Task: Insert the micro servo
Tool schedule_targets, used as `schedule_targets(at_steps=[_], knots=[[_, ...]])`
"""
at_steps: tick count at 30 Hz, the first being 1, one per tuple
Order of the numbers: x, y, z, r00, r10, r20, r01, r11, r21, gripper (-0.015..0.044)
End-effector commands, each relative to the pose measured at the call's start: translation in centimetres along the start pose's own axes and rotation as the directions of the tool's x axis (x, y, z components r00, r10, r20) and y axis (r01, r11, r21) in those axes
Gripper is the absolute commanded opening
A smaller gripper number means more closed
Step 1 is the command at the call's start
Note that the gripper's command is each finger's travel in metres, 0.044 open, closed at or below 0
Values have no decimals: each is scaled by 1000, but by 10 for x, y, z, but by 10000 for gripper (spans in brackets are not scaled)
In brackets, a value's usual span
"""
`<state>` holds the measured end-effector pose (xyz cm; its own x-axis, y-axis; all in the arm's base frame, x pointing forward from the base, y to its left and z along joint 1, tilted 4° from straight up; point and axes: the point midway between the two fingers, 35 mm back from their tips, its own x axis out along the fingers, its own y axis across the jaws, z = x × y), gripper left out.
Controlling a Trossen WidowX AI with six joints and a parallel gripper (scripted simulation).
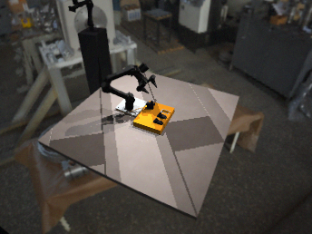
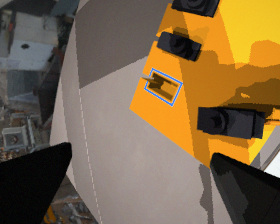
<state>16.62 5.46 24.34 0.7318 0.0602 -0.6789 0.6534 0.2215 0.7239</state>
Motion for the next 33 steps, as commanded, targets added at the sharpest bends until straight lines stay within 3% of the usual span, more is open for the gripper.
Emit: schedule_targets(at_steps=[1, 16, 33], knots=[[4, -3, 0, 999, -45, 3, 45, 996, 83, 440], [23, -20, 2, 965, -263, 18, 226, 861, 456, 440], [39, -41, 6, 868, -497, -7, 291, 497, 817, 440]])
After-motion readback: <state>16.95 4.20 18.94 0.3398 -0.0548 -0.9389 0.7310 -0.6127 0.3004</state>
